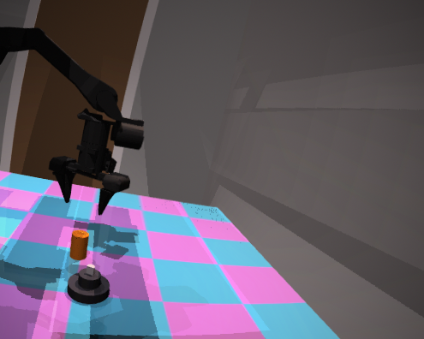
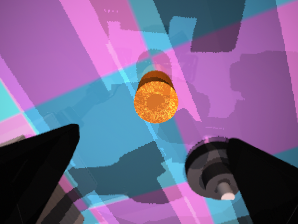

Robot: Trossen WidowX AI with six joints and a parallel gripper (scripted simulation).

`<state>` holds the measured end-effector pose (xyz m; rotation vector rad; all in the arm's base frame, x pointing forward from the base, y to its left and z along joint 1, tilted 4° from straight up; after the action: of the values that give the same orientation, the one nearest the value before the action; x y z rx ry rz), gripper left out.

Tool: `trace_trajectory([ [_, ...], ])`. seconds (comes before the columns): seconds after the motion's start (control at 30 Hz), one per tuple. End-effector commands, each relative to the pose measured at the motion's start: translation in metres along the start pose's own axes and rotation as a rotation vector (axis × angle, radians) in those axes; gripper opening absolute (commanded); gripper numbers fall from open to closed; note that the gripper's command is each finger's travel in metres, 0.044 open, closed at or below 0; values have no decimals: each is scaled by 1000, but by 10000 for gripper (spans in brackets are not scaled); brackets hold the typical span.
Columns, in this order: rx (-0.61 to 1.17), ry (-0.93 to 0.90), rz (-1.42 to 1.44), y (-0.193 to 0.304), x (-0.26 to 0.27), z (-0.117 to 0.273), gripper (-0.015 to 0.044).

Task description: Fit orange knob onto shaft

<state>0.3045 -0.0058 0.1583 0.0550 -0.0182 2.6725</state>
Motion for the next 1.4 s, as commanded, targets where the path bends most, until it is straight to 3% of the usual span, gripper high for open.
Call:
trace_trajectory([
  [0.0, 4, 7, -229, 0, -1, 0, 440],
  [0.1, 3, 7, -352, 0, -1, 0, 440],
  [0.3, 3, 7, -352, 0, -1, -3, 440],
  [0.4, 3, 7, -352, 0, -1, -31, 440],
  [0.63, 3, 7, -352, 0, -1, -47, 440],
  [1.37, 3, 7, -352, -1, -3, -80, 440],
])
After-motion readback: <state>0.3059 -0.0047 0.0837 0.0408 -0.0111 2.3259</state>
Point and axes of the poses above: the point midway between the two fingers, 35 mm back from their tips, its own z axis back along the fingers, its own x axis across the jaws, y = z × x, the point moved 9 cm from there along z, back along the fingers, and after that the axes turned 12 degrees about z, right-handed, at the moved point
